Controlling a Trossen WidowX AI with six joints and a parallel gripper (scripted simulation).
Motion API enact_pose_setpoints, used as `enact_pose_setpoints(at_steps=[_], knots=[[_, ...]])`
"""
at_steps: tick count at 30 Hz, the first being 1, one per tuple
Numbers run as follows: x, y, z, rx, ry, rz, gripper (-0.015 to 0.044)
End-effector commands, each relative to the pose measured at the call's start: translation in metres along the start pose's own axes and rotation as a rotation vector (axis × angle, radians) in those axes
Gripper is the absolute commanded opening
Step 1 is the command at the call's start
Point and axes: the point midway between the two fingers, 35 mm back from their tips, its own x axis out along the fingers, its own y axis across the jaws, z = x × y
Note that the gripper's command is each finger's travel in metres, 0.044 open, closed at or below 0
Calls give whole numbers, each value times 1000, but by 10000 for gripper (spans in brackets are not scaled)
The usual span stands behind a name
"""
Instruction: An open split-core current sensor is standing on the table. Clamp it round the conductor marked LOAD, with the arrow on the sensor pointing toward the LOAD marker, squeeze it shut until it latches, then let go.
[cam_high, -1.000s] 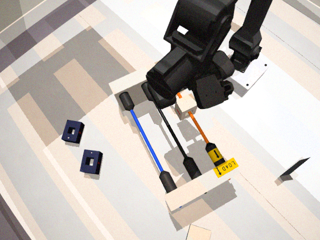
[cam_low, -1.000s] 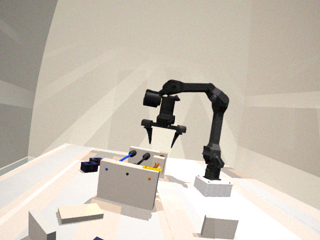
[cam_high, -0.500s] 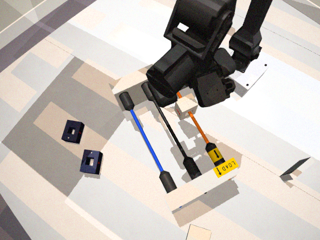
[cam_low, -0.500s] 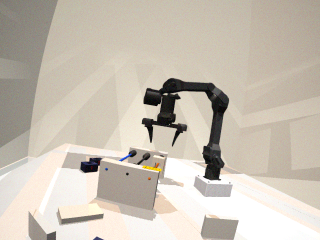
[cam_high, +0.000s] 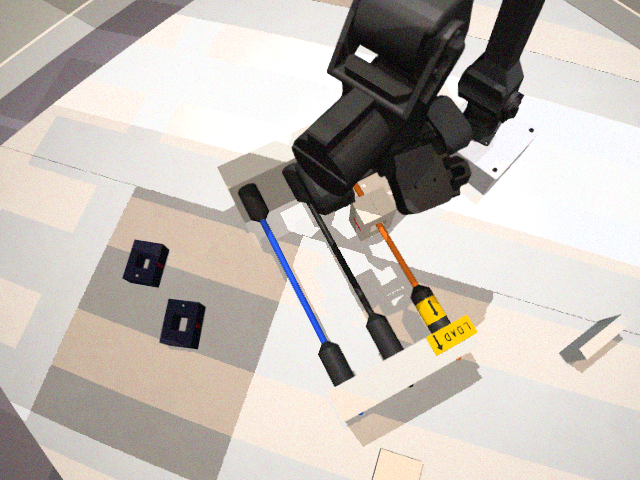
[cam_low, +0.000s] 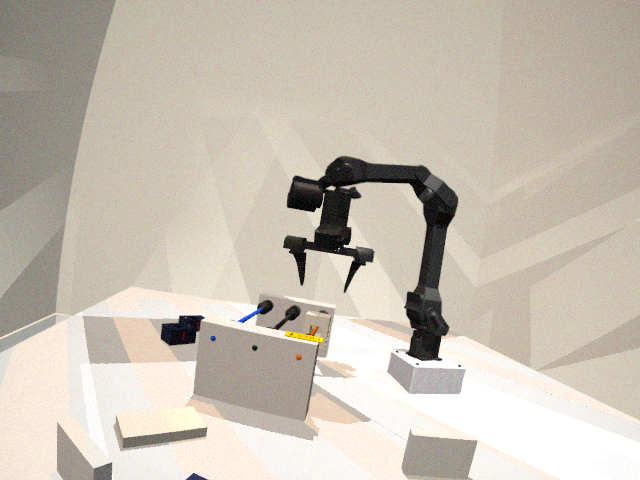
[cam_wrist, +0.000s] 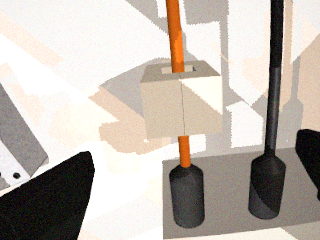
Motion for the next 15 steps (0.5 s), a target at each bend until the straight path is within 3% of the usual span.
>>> enact_pose_setpoints(at_steps=[1,11,15], knots=[[0,0,0,5,-3,1,440],[0,1,1,12,4,1,440],[10,12,10,241,97,1,440]])
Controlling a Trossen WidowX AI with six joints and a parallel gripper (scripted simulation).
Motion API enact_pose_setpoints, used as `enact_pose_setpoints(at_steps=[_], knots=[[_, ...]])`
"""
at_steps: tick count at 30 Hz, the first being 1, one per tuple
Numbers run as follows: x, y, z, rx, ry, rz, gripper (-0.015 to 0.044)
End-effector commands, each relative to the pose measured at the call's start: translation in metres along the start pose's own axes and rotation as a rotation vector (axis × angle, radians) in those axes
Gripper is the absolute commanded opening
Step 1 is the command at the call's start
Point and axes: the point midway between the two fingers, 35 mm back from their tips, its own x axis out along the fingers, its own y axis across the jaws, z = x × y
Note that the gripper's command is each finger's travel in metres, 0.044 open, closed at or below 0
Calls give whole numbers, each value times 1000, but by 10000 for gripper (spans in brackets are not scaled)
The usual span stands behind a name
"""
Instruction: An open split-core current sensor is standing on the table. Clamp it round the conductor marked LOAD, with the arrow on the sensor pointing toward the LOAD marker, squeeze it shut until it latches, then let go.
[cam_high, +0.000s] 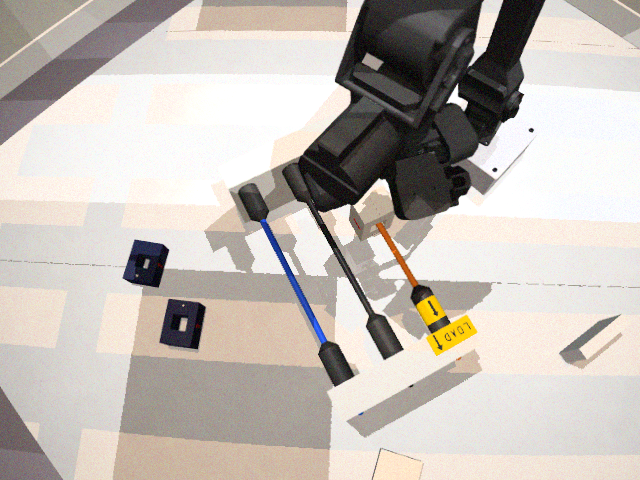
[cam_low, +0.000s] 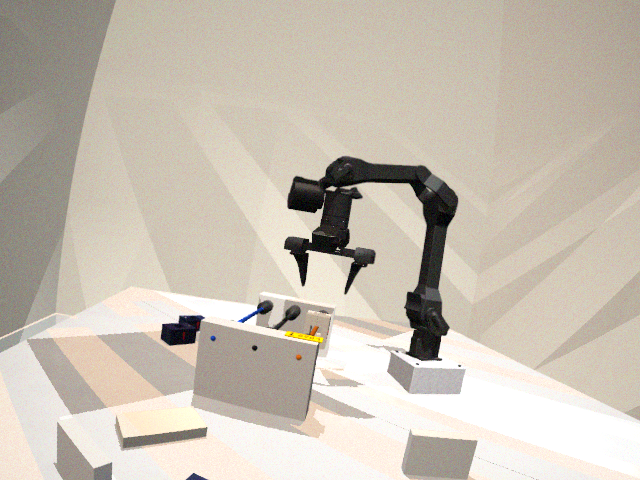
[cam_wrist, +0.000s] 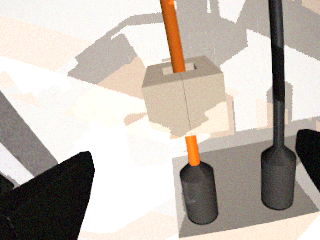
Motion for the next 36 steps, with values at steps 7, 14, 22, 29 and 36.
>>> enact_pose_setpoints(at_steps=[7,14,22,29,36], knots=[[22,33,21,615,234,-128,440],[30,52,31,950,286,-348,440],[33,63,38,1165,243,-535,440],[33,73,45,1342,141,-698,440],[33,81,52,1512,-19,-836,440]])
